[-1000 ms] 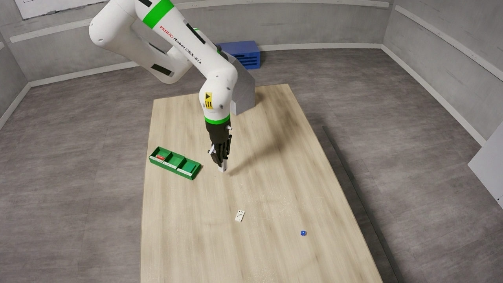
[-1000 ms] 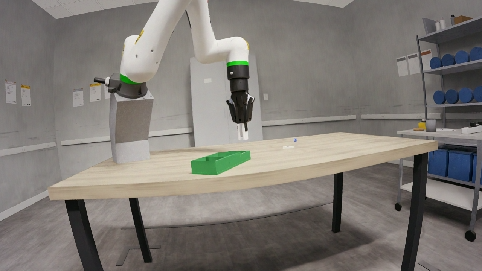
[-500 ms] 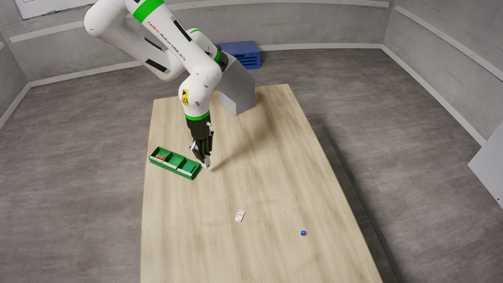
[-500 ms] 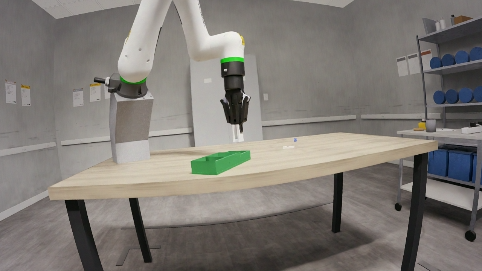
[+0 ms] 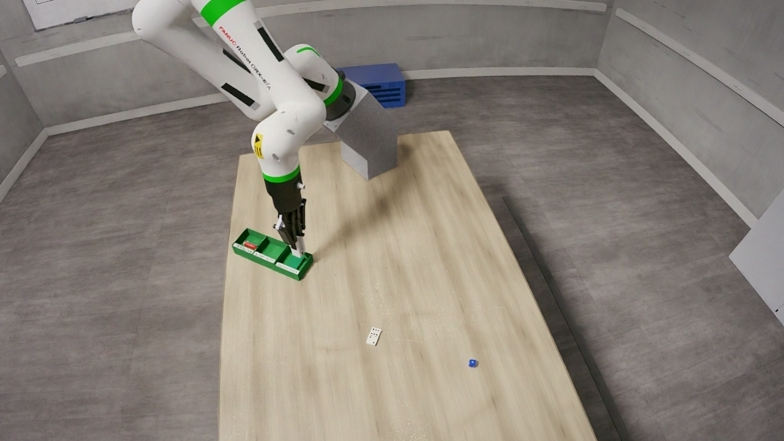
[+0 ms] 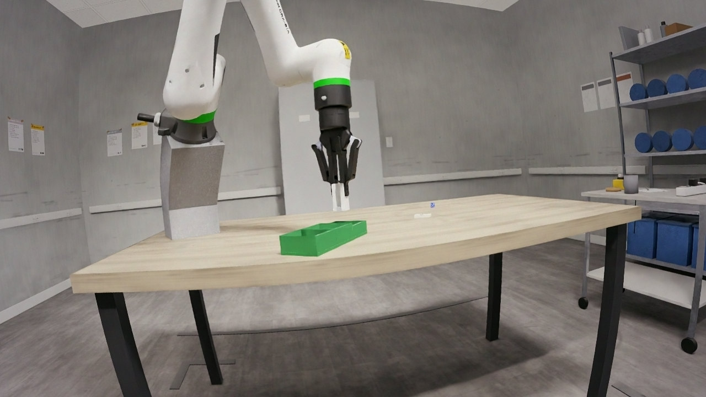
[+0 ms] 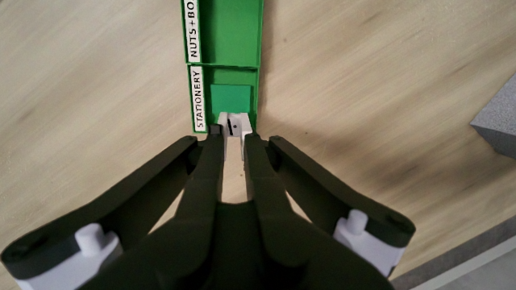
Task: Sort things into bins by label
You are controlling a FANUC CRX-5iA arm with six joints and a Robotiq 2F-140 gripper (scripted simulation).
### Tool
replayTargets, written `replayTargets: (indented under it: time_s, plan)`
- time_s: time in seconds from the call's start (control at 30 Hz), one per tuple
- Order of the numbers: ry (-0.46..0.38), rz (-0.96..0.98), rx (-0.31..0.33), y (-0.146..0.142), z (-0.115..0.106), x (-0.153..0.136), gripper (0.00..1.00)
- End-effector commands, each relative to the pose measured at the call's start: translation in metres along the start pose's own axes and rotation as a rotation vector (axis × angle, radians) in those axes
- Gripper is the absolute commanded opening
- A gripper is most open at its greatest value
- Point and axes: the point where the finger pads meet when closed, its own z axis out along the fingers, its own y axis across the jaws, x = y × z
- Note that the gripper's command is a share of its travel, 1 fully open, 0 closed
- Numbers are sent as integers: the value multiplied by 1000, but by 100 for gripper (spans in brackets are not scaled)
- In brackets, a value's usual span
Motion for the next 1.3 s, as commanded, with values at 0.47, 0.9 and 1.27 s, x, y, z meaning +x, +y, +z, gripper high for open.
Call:
replayTargets:
  time_s: [0.47, 0.9, 1.27]
  plan:
    - [-4, -3, -5, -4, 0, 23, 15]
    - [-4, -3, -5, -4, 18, 22, 15]
    - [-4, -3, -5, -4, 34, 21, 15]
